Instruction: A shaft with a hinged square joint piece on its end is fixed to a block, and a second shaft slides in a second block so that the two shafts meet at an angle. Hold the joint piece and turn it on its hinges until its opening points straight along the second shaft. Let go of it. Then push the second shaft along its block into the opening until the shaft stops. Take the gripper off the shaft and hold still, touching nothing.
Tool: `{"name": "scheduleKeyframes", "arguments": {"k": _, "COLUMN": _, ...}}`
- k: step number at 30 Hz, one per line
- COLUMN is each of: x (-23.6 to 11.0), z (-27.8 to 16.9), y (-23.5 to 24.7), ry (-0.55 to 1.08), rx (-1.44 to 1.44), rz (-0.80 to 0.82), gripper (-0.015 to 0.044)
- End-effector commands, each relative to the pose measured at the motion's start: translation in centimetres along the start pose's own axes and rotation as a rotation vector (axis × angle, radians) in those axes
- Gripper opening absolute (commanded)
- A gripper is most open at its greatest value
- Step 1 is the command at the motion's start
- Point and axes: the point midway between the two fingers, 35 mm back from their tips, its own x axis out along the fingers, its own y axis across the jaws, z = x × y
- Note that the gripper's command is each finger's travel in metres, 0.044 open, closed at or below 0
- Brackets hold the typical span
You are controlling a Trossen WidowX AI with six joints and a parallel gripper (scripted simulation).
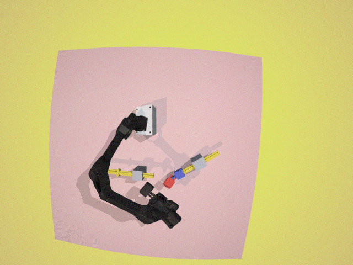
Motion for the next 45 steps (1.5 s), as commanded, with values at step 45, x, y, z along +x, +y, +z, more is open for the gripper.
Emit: {"name": "scheduleKeyframes", "arguments": {"k": 45, "x": 2.8, "z": -7.1, "y": -0.2, "ry": -0.004, "rx": -0.004, "rz": -0.003, "gripper": 0.023}}
